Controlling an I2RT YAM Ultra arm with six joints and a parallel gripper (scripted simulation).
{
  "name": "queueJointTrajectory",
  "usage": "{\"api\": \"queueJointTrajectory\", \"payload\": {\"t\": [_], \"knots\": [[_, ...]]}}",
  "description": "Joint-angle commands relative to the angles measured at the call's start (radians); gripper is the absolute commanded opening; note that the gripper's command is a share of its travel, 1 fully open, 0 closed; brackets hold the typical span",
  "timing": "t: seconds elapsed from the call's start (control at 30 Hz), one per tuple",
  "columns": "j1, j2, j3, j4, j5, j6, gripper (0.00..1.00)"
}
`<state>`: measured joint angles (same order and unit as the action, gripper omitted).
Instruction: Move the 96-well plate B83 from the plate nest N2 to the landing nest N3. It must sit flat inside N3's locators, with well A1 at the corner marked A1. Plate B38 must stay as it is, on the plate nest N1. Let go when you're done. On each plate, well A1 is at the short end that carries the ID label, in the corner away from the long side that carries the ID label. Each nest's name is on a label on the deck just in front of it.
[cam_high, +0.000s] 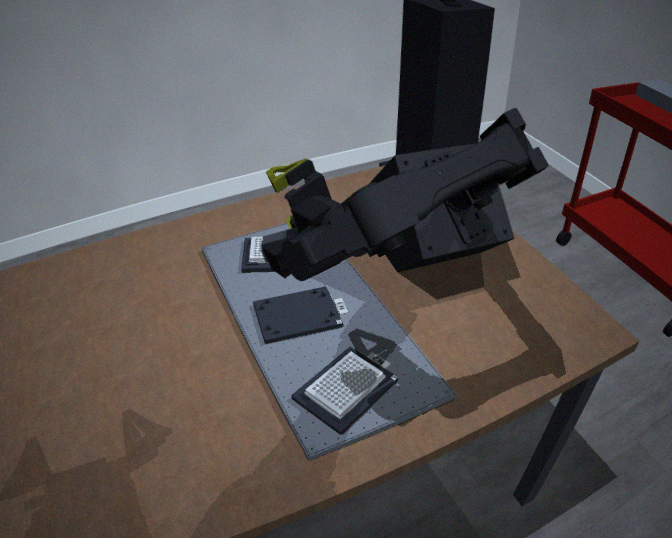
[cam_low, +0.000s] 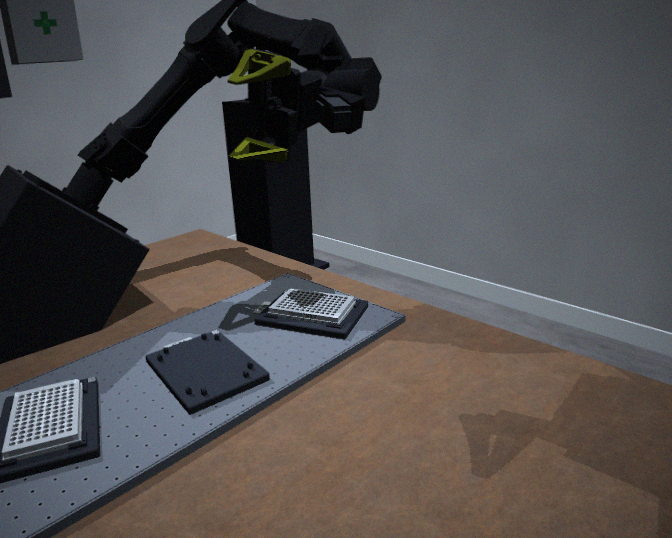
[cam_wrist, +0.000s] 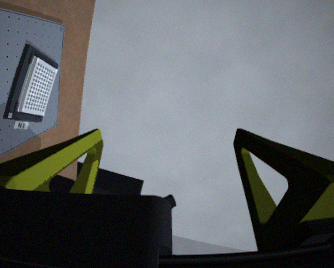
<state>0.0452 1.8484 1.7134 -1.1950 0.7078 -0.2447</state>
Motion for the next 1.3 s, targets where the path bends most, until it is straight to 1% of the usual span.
{"api": "queueJointTrajectory", "payload": {"t": [0.0, 0.53, 0.7, 0.73, 0.8, 0.87, 0.9, 0.93, 1.0, 1.03, 1.1, 1.17, 1.2, 1.27], "knots": [[-0.005, -0.006, 0.003, 0.001, 0.002, 0.0, 1.0], [-0.005, -0.006, 0.003, 0.001, 0.002, 0.0, 1.0], [-0.019, -0.017, -0.013, 0.036, -0.168, -0.002, 1.0], [-0.013, -0.015, -0.018, 0.042, -0.179, 0.005, 1.0], [0.006, -0.004, -0.026, 0.05, -0.174, 0.026, 1.0], [-0.001, -0.007, -0.034, 0.063, -0.242, 0.023, 1.0], [0.0, -0.007, -0.038, 0.069, -0.264, 0.025, 1.0], [0.011, -0.002, -0.043, 0.074, -0.262, 0.036, 1.0], [0.004, -0.004, -0.05, 0.086, -0.33, 0.033, 1.0], [0.005, -0.004, -0.054, 0.092, -0.353, 0.036, 1.0], [0.005, -0.004, -0.054, 0.092, -0.353, 0.036, 1.0], [-0.003, -0.005, -0.062, 0.104, -0.421, 0.033, 1.0], [-0.002, -0.004, -0.067, 0.11, -0.444, 0.035, 1.0], [0.022, 0.004, -0.075, 0.12, -0.437, 0.059, 1.0]]}}
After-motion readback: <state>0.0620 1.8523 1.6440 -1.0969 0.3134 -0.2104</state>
